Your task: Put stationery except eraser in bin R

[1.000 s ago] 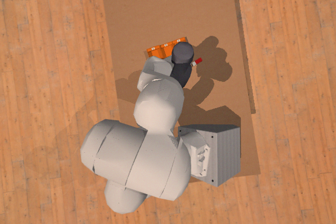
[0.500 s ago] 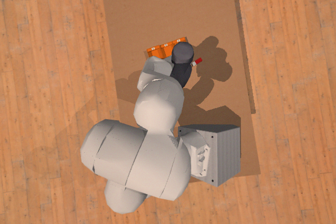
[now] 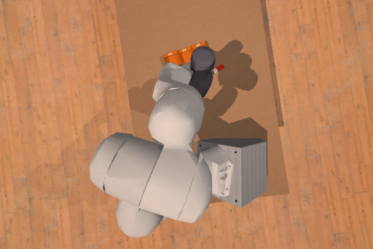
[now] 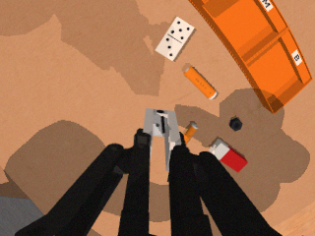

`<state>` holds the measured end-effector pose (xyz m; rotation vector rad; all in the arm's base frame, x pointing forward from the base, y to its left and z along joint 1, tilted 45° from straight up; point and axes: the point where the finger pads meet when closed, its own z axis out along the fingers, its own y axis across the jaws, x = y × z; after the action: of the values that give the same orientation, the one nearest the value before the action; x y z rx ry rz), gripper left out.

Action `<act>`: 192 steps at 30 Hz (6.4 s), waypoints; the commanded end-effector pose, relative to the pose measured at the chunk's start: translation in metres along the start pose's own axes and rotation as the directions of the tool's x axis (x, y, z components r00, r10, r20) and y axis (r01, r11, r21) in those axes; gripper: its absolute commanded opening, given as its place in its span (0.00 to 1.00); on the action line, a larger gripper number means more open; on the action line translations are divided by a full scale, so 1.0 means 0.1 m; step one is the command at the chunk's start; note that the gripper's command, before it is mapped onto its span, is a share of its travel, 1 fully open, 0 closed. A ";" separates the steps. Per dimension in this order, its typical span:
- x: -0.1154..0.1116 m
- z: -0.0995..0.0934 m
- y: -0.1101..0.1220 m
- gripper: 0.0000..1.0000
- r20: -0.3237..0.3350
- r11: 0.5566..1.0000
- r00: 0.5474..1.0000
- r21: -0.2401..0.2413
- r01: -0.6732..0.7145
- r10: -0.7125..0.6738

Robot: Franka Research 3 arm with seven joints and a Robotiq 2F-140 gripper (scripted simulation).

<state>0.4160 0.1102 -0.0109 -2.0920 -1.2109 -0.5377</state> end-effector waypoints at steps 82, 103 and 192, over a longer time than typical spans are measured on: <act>1.78 -0.02 0.24 0.06 -0.001 0.682 0.682 0.005 0.731 -0.731; 1.78 0.32 0.24 0.06 -0.001 0.682 0.682 0.005 0.731 -0.731; 1.82 -0.06 0.27 0.18 -0.001 0.682 0.682 0.005 0.731 -0.731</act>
<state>0.5325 0.2054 0.0988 -1.5272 -2.0501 -0.8836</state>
